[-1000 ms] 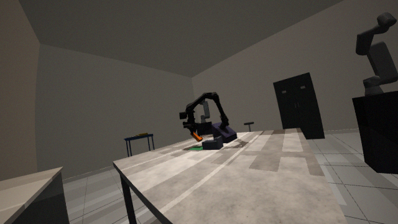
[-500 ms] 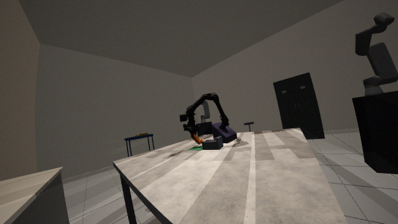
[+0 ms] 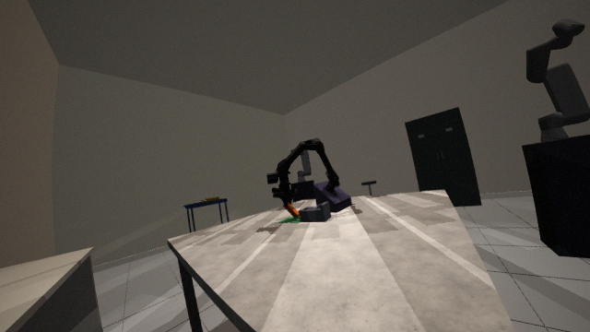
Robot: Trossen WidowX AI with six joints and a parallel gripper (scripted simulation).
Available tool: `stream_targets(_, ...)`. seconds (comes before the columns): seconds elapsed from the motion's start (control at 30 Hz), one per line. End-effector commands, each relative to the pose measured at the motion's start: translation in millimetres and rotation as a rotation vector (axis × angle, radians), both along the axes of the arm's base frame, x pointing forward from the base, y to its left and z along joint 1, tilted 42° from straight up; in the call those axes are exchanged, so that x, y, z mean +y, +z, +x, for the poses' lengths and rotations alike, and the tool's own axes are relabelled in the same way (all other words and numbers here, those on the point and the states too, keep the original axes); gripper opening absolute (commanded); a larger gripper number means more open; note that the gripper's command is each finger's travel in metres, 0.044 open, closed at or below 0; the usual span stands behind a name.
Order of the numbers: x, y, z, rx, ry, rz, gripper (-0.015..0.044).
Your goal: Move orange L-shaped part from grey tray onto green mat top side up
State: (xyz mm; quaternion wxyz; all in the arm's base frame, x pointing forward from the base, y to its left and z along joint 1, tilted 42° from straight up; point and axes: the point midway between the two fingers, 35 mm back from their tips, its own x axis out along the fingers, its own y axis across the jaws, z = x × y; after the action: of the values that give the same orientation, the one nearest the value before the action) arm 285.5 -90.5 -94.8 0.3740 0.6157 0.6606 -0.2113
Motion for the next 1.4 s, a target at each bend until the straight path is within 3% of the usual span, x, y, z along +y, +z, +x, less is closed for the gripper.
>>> stream_targets(0.0,6,-6,-3,0.012,-0.003,0.012,0.0)
stream_targets(0.77,6,-6,-3,0.011,0.001,0.008,0.0)
stream_targets(1.1,4,-4,-3,0.011,0.001,0.007,0.0263)
stream_targets(1.27,-33,35,-2,0.012,-0.002,0.006,0.0394)
stream_targets(1.37,-52,59,-6,0.013,-0.004,0.008,0.04)
